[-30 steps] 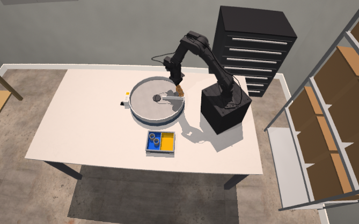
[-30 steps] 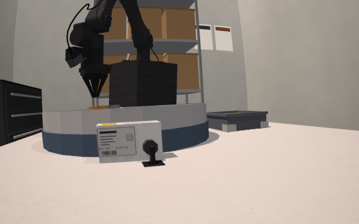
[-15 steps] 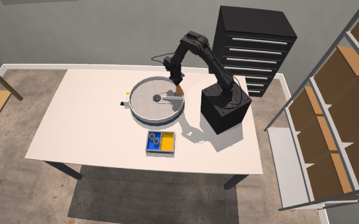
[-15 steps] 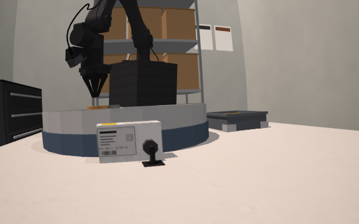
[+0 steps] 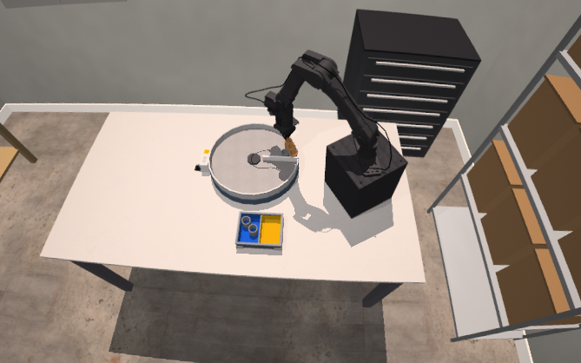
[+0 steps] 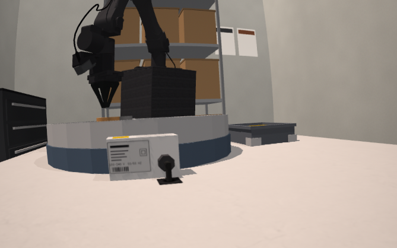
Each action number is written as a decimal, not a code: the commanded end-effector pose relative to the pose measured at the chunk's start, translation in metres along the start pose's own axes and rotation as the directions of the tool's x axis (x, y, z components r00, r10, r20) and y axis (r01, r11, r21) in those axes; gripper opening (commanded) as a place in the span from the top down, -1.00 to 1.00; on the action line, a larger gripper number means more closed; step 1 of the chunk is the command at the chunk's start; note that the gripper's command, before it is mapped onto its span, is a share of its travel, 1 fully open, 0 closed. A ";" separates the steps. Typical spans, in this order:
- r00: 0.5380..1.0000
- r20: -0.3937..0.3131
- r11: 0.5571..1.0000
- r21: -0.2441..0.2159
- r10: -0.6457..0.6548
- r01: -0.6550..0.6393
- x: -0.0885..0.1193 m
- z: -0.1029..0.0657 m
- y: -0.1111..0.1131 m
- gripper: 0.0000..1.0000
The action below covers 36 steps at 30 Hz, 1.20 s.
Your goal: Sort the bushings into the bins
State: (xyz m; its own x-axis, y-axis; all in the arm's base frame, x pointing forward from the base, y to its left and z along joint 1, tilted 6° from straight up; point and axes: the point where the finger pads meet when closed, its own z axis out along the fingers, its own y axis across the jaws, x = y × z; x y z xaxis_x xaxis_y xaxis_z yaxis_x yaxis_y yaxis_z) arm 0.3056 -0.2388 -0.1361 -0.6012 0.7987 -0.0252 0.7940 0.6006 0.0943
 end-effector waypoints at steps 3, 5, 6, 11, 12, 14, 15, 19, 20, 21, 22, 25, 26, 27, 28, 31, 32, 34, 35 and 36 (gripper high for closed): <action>1.000 0.004 1.000 -0.005 0.008 -0.008 -0.004 -0.001 -0.004 0.72; 1.000 0.003 1.000 -0.005 0.008 -0.008 -0.004 -0.001 -0.004 0.72; 1.000 0.003 1.000 -0.005 0.008 -0.008 -0.004 -0.001 -0.004 0.72; 1.000 0.001 1.000 -0.005 0.006 -0.006 -0.003 -0.001 -0.005 0.72; 1.000 0.001 1.000 -0.005 0.006 -0.006 -0.002 0.000 -0.005 0.72; 1.000 0.000 1.000 -0.005 0.007 -0.007 -0.002 0.000 -0.005 0.72; 1.000 0.000 1.000 -0.005 0.008 -0.008 -0.002 0.000 -0.005 0.72; 1.000 0.000 1.000 -0.005 0.008 -0.008 -0.002 0.000 -0.005 0.72; 1.000 0.000 1.000 -0.005 0.008 -0.008 -0.002 0.000 -0.005 0.72; 1.000 0.000 1.000 -0.005 0.008 -0.008 -0.002 0.000 -0.005 0.72; 1.000 0.000 1.000 -0.005 0.008 -0.008 -0.002 0.000 -0.005 0.72; 1.000 0.000 1.000 -0.005 0.008 -0.008 -0.002 0.000 -0.005 0.72; 1.000 0.000 1.000 -0.005 0.008 -0.008 -0.002 0.000 -0.005 0.72; 1.000 0.000 1.000 -0.005 0.008 -0.008 -0.002 0.000 -0.005 0.72; 1.000 0.000 1.000 -0.005 0.008 -0.008 -0.002 0.000 -0.005 0.72; 1.000 0.000 1.000 -0.005 0.008 -0.008 -0.002 0.000 -0.005 0.72; 1.000 0.000 1.000 -0.005 0.008 -0.008 -0.002 0.000 -0.005 0.72; 1.000 0.000 1.000 -0.005 0.008 -0.008 -0.002 0.000 -0.005 0.72; 1.000 0.000 1.000 -0.005 0.008 -0.008 -0.002 0.000 -0.005 0.72; 1.000 0.000 1.000 -0.005 0.008 -0.008 -0.002 0.000 -0.005 0.72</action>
State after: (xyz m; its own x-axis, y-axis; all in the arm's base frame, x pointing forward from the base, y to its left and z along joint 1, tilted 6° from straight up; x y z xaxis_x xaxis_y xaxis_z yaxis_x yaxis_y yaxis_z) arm 0.3056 -0.2388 -0.1361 -0.6032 0.7972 -0.0254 0.7925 0.6026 0.0942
